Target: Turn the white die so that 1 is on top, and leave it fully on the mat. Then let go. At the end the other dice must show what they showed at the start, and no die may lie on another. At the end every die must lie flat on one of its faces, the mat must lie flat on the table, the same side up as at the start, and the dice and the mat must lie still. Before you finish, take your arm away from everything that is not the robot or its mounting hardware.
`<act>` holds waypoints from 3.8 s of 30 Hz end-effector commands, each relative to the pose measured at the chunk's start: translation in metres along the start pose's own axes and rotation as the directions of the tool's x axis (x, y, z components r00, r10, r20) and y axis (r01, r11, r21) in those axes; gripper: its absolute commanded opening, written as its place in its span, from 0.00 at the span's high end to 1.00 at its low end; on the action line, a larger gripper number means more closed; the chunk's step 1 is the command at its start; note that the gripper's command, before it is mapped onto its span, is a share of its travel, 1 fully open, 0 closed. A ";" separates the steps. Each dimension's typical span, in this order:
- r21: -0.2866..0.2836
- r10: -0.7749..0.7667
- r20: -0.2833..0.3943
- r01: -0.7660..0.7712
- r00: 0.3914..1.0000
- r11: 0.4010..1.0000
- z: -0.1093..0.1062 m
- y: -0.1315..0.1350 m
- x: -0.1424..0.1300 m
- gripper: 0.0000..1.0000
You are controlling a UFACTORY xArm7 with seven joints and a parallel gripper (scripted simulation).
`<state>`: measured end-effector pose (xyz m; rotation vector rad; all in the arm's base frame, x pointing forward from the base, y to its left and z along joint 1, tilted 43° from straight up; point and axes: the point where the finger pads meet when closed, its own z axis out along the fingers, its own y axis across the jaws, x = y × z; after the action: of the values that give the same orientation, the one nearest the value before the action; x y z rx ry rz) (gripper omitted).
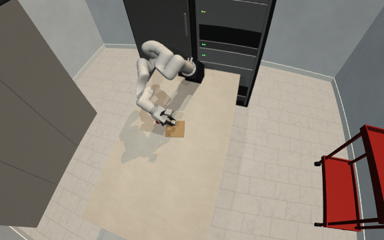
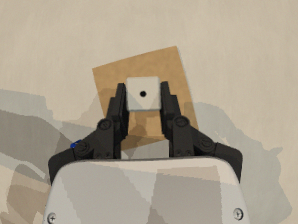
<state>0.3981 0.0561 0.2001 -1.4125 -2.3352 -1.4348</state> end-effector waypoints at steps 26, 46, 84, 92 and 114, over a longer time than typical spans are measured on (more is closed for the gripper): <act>-0.001 -0.002 0.001 0.002 1.000 1.000 0.026 0.001 -0.026 0.73; -0.001 -0.002 0.001 0.002 1.000 1.000 0.040 0.001 -0.041 0.73; -0.001 -0.002 0.001 0.002 1.000 1.000 0.042 0.001 -0.042 0.73; -0.001 -0.002 0.001 0.002 1.000 1.000 0.042 0.001 -0.042 0.73; -0.001 -0.002 0.001 0.002 1.000 1.000 0.045 0.001 -0.045 0.73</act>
<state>0.4419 0.0590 0.1529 -1.4129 -2.3352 -1.4344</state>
